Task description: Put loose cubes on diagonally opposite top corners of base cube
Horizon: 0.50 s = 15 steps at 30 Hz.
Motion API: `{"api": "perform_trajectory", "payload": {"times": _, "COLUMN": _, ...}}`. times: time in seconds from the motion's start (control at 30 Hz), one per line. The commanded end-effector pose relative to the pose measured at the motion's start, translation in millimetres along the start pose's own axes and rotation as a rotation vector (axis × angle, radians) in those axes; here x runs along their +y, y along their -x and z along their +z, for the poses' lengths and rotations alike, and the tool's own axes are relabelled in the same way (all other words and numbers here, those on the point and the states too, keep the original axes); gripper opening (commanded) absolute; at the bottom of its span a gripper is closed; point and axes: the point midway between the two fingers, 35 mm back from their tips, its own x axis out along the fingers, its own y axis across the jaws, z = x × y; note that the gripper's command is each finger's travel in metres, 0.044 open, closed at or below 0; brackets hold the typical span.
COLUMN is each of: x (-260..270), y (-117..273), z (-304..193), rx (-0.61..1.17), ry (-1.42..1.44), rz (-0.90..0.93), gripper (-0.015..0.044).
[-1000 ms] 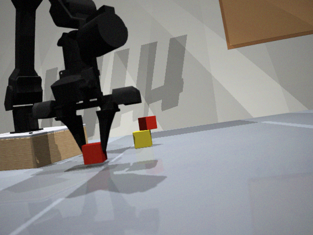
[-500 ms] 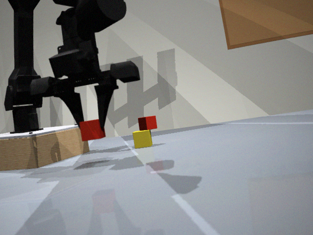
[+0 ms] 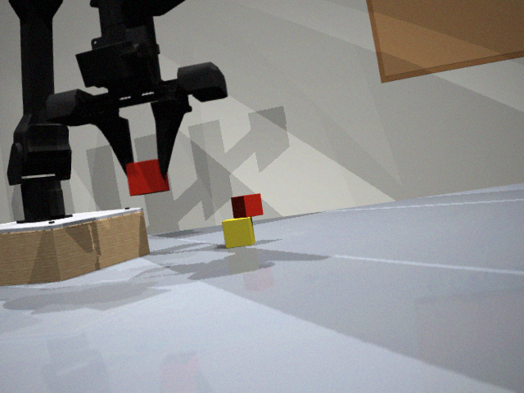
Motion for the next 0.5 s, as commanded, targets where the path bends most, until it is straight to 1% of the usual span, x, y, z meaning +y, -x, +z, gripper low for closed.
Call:
{"api": "perform_trajectory", "payload": {"times": 0.0, "x": -1, "y": 17, "z": 0, "rx": -0.012, "ry": -0.009, "rz": 0.005, "gripper": 0.0105}}
{"api": "perform_trajectory", "payload": {"times": 0.2, "x": 0, "y": 19, "z": -2, "rx": -0.012, "ry": 0.014, "rz": 0.004, "gripper": 0.0105}}
{"api": "perform_trajectory", "payload": {"times": 0.47, "x": 12, "y": 17, "z": -25, "rx": -0.009, "ry": 0.302, "rz": 0.003, "gripper": 0.0105}}
